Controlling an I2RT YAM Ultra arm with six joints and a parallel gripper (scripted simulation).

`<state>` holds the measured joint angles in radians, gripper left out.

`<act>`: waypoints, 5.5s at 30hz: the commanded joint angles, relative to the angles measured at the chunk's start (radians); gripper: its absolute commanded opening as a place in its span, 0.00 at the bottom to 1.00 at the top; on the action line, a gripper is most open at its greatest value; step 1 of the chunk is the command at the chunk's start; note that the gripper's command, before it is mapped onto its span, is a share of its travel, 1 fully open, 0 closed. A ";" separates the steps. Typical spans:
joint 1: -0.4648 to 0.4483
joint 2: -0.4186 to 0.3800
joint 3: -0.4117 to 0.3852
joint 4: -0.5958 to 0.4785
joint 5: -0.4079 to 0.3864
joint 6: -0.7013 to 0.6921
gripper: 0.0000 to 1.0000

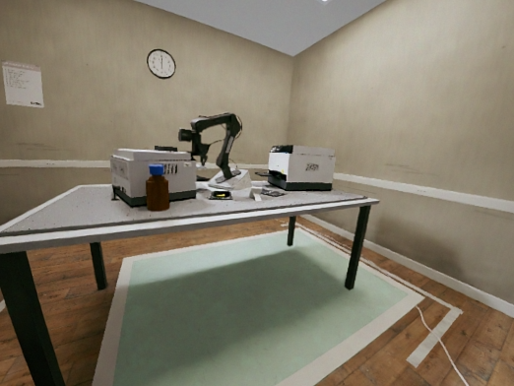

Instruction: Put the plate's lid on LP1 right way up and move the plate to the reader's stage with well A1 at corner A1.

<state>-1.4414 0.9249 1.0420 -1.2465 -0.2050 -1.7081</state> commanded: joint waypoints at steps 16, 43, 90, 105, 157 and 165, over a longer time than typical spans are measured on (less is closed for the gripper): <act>-0.042 -0.038 0.115 -0.099 -0.032 -0.038 0.86; -0.035 0.034 0.176 -0.172 -0.059 -0.026 0.86; 0.545 0.155 0.292 -0.111 0.036 0.576 0.86; 0.734 0.230 0.264 -0.078 0.116 0.900 0.86; 1.209 0.521 0.352 0.034 0.298 1.771 0.86; 1.278 0.570 0.366 0.046 0.324 1.864 0.86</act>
<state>-0.1951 1.4815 1.3605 -1.2182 0.1024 0.1009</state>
